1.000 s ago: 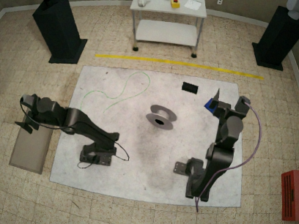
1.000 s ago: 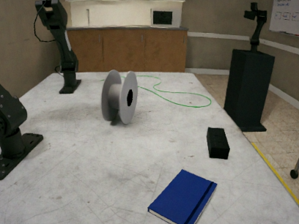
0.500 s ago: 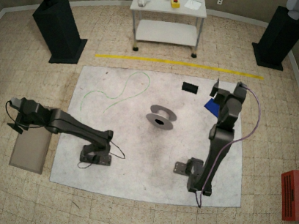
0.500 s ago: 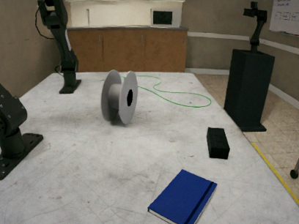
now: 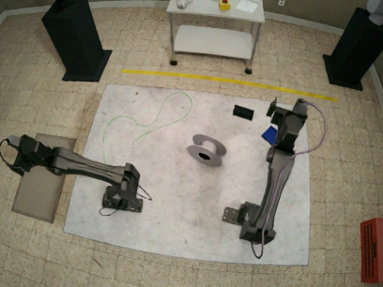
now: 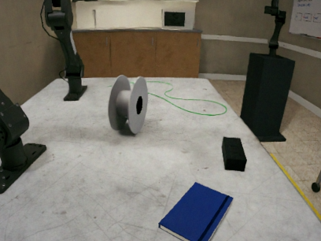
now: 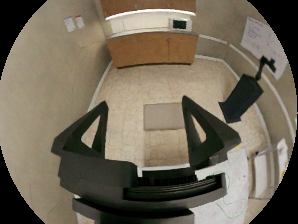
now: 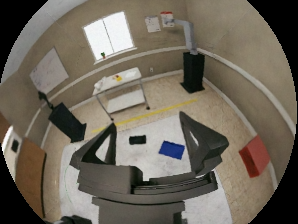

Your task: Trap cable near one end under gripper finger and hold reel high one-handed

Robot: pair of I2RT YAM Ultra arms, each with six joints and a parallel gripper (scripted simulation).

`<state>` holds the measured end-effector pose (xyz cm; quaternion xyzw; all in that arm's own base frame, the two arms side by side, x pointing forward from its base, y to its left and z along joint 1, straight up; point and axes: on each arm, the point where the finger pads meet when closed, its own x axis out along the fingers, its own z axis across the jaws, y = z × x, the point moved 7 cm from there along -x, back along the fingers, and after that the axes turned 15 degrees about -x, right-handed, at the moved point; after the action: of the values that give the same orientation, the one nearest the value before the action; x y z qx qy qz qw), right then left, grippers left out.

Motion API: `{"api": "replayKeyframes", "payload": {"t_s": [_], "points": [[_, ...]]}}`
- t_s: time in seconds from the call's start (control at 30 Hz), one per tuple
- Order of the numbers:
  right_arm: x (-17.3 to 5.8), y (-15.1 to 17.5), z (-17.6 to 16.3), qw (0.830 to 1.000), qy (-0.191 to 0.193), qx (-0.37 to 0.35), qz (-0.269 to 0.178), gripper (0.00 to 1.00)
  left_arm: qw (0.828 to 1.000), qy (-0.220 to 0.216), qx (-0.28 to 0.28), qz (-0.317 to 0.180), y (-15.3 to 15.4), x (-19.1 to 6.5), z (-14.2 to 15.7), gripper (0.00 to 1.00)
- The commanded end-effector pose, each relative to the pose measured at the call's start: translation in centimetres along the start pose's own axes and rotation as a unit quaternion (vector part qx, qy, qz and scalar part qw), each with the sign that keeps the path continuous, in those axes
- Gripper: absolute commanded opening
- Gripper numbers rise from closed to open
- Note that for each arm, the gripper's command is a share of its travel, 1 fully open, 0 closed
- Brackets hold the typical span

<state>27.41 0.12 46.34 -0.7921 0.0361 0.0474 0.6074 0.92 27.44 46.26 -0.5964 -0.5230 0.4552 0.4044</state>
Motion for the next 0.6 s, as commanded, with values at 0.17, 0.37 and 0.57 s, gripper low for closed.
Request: {"api": "replayKeyframes", "payload": {"t_s": [0.17, 0.37, 0.57], "points": [[3.4, 2.5, 0.5, 0.999, 0.014, 0.002, -0.044, 1.0, 0.999, 0.009, 0.003, -0.047, 2.4, 3.3, 0.6, 1.0], [4.2, 4.4, 1.0, 0.999, 0.015, 0.002, -0.05, 1.0, 0.999, 0.011, 0.003, -0.052, 4.3, 4.2, 1.1, 1.0], [4.9, 5.5, 1.3, 0.999, 0.014, 0.002, -0.046, 1.0, 0.999, 0.009, 0.003, -0.047, 5.4, 4.8, 1.4, 1.0]]}}
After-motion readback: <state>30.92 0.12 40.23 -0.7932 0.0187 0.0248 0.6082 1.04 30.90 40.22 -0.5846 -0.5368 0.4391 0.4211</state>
